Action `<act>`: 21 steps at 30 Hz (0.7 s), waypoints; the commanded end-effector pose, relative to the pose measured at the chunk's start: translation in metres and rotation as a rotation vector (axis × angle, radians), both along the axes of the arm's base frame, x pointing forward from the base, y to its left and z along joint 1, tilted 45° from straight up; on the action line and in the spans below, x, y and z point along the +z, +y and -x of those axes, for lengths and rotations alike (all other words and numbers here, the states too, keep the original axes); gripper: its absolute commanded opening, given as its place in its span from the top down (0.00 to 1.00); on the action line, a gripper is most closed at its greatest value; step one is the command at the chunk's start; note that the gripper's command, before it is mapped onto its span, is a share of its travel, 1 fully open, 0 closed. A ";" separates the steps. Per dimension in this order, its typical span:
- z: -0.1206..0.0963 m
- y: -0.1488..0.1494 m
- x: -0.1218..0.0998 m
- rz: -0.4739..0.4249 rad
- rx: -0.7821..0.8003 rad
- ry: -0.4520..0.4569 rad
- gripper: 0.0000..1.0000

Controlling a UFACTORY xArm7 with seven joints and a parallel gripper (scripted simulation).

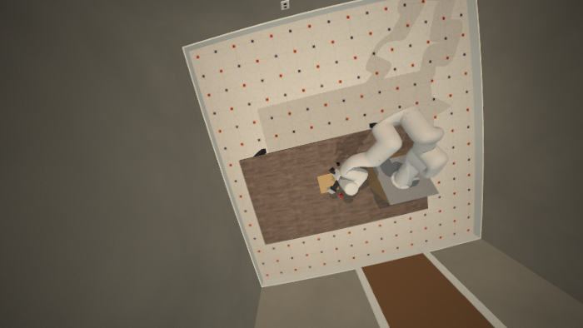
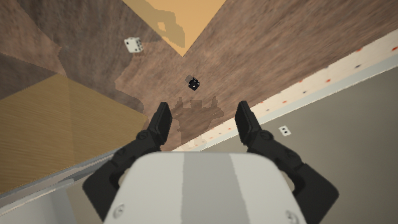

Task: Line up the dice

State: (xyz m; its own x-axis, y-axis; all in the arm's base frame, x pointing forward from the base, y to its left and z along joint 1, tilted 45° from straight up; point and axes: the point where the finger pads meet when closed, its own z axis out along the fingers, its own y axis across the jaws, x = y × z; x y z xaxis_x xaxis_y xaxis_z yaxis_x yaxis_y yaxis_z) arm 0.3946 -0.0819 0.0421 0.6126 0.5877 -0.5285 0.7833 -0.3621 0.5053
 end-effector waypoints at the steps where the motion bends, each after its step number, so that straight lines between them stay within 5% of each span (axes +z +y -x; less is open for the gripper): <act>1: 0.019 -0.002 0.007 -0.035 -0.034 -0.011 0.00; 21: 0.018 -0.005 0.004 -0.033 -0.035 -0.010 0.00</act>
State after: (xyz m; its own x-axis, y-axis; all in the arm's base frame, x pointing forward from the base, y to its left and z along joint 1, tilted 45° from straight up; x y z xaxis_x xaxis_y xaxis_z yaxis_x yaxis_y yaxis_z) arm 0.3751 -0.0858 0.0483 0.6387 0.5825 -0.5028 0.7646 -0.4070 0.4997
